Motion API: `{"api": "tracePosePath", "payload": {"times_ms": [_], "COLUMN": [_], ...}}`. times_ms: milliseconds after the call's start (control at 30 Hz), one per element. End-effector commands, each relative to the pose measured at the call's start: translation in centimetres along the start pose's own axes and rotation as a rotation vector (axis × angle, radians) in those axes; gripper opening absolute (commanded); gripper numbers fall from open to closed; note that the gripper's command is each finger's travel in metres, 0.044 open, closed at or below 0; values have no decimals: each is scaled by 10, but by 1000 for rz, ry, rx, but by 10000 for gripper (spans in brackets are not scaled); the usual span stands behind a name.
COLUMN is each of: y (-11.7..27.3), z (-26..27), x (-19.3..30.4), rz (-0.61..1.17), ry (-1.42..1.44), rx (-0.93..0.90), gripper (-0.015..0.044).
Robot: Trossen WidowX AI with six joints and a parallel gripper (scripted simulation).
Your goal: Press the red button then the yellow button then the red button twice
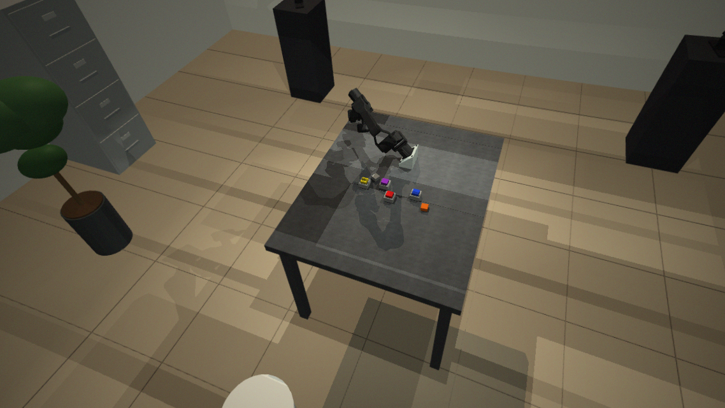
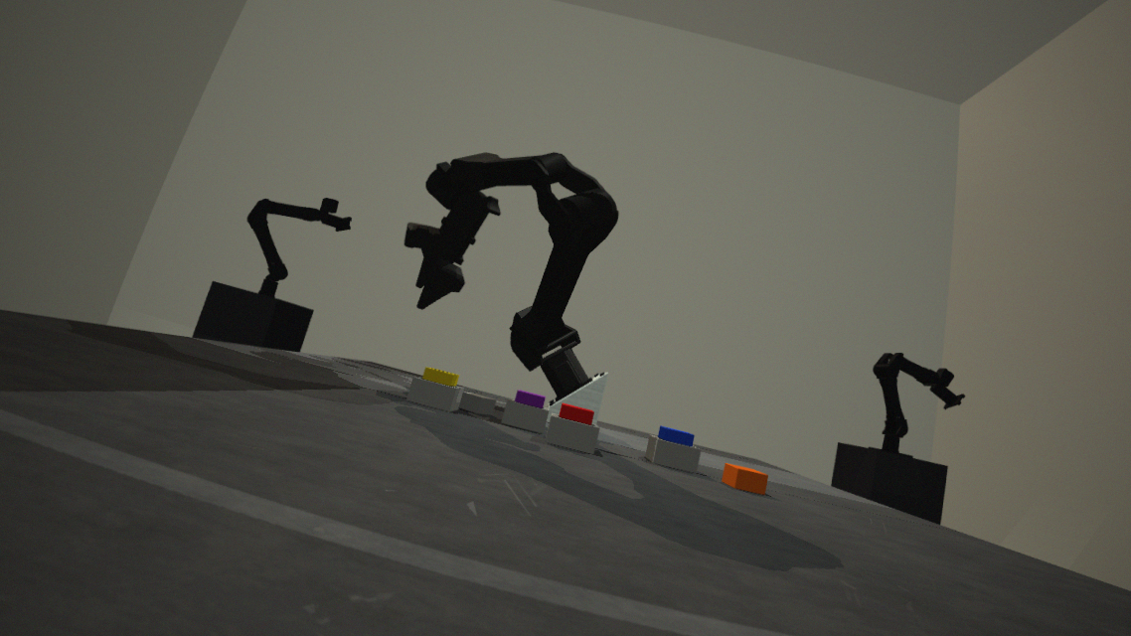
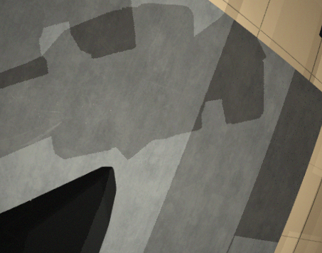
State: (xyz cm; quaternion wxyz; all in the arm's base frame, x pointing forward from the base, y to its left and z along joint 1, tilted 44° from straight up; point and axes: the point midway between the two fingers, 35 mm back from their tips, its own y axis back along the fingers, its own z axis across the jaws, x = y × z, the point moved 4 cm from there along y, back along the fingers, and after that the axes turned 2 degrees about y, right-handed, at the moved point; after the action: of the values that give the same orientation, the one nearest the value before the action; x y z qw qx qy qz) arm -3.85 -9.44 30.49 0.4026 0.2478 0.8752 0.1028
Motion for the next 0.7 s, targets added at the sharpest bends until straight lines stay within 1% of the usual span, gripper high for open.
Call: {"api": "tracePosePath", "payload": {"times_ms": [0, 300, 667], "y": [-1, -29, -56], "z": [0, 11, 48], "x": [0, -11, -40], "rz": [-2, -15, 94], "ry": [1, -72, -82], "rx": [-7, -309, -645], "gripper": [400, 400, 400]}}
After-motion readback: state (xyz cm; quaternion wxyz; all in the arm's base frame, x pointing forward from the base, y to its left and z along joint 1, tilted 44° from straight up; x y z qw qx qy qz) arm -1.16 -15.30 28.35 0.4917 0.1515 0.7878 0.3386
